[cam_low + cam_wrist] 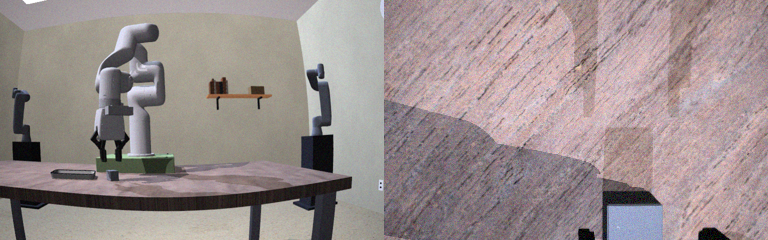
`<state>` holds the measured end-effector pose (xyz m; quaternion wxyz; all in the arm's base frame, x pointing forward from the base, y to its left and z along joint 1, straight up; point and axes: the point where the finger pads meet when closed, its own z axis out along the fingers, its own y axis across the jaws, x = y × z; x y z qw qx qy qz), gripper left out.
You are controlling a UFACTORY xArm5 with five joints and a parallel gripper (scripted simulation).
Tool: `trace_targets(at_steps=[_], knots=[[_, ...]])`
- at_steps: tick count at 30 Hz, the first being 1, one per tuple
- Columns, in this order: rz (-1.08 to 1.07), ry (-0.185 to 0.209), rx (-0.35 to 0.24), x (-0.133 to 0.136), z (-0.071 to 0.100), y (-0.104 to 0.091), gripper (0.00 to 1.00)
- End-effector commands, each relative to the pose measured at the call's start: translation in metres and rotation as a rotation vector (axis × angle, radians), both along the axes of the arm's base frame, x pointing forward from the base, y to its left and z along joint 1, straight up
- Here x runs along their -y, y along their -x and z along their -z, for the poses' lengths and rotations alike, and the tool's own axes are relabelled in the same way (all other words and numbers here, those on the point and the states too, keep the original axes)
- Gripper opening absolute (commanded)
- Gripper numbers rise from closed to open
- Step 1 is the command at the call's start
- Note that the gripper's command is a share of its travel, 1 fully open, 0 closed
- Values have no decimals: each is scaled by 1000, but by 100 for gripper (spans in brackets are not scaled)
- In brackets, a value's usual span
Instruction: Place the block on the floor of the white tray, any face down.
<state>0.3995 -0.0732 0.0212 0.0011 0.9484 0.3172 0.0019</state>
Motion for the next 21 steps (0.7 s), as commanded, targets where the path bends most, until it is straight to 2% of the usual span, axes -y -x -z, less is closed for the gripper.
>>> trace_targets(at_steps=[1, 21], knots=[[-1, 0, 3, -1, -1, -1, 56], [-1, 0, 3, -1, -1, -1, 55]])
